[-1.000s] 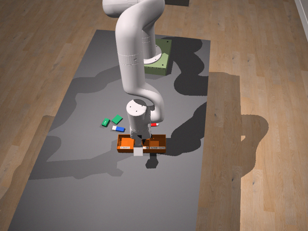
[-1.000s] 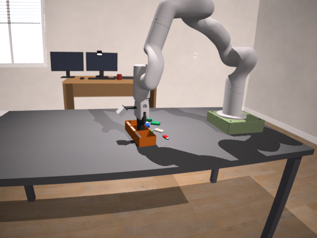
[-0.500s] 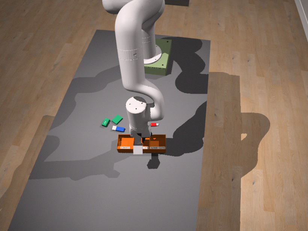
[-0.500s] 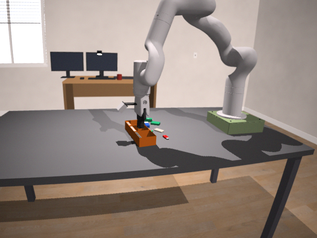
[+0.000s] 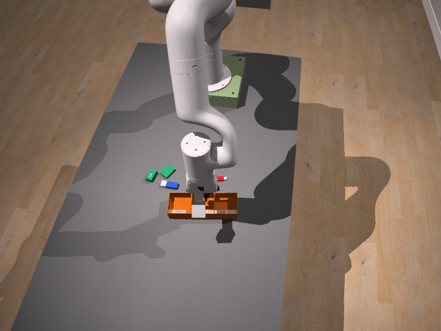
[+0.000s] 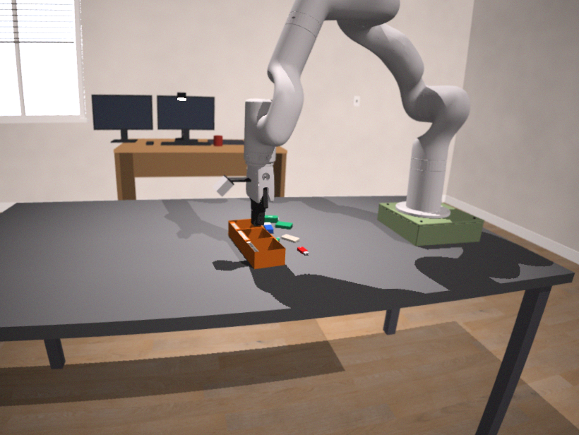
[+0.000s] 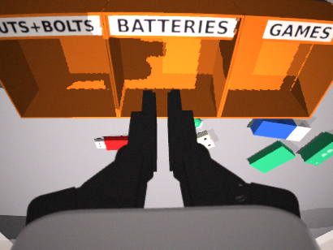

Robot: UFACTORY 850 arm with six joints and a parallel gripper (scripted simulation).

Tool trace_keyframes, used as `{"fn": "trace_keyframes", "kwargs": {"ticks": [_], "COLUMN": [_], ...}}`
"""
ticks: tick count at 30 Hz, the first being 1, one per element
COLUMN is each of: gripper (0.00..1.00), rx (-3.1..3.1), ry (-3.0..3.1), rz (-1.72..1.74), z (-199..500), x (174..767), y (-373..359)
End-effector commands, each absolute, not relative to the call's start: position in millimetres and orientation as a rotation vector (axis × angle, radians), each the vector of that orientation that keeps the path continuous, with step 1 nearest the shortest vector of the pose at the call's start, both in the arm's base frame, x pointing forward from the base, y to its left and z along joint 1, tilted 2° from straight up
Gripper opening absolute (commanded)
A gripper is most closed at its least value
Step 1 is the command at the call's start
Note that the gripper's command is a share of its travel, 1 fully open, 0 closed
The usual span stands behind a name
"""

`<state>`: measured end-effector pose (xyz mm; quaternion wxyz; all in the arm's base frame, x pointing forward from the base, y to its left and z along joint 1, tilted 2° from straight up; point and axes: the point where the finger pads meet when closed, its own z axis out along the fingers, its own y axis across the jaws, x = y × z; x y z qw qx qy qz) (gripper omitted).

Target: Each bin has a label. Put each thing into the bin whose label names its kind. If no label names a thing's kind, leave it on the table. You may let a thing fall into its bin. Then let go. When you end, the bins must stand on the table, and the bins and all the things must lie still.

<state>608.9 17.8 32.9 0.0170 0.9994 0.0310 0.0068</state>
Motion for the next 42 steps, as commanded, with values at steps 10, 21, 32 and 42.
{"fn": "trace_keyframes", "kwargs": {"ticks": [10,21,32,42], "gripper": [0.07,0.07,0.07,0.07], "rx": [3.106,3.106,3.106,3.106], "ry": [0.097,0.097,0.097,0.097], "rz": [0.025,0.025,0.025,0.025], "z": [32.4,29.0,5.0,-16.4], "x": [608.2,607.4,607.8,608.2], "y": [72.1,96.0,95.2,94.5]}}
